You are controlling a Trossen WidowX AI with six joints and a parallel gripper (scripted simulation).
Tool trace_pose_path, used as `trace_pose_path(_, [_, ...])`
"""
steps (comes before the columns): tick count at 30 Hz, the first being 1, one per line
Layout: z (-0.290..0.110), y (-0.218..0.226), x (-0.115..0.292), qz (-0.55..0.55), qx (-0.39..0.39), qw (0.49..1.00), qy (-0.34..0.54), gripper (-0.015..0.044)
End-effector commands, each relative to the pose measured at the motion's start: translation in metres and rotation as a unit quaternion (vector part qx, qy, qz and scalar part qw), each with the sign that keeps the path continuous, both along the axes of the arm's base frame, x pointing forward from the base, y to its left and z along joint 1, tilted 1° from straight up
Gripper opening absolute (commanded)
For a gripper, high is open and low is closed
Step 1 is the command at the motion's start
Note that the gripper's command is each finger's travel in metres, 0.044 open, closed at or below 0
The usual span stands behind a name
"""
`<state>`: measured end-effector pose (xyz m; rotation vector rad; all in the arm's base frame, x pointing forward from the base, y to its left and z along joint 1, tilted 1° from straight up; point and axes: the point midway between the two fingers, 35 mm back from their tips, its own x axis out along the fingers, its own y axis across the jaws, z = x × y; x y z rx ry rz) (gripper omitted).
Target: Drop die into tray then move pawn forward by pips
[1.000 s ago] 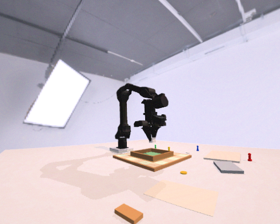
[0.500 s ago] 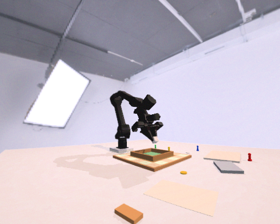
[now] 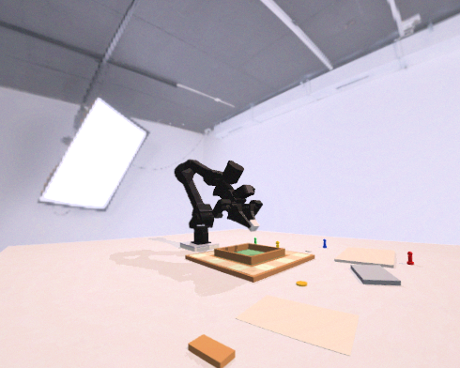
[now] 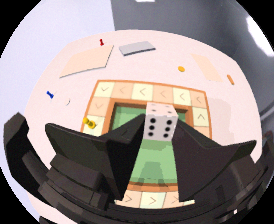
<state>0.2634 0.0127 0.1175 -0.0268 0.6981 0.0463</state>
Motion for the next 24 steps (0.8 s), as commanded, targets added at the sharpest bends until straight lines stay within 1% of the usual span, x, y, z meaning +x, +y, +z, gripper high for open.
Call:
trace_pose_path(1, [0.0138, 0.0006, -0.0158, -0.001, 0.0, 1.0, -0.008, 0.0])
trace_pose_path(18, [0.0122, 0.0008, -0.0164, 0.001, 0.0, 1.0, -0.007, 0.0])
trace_pose_path(24, [0.0122, 0.0008, -0.0164, 0.001, 0.0, 1.0, -0.007, 0.0157])
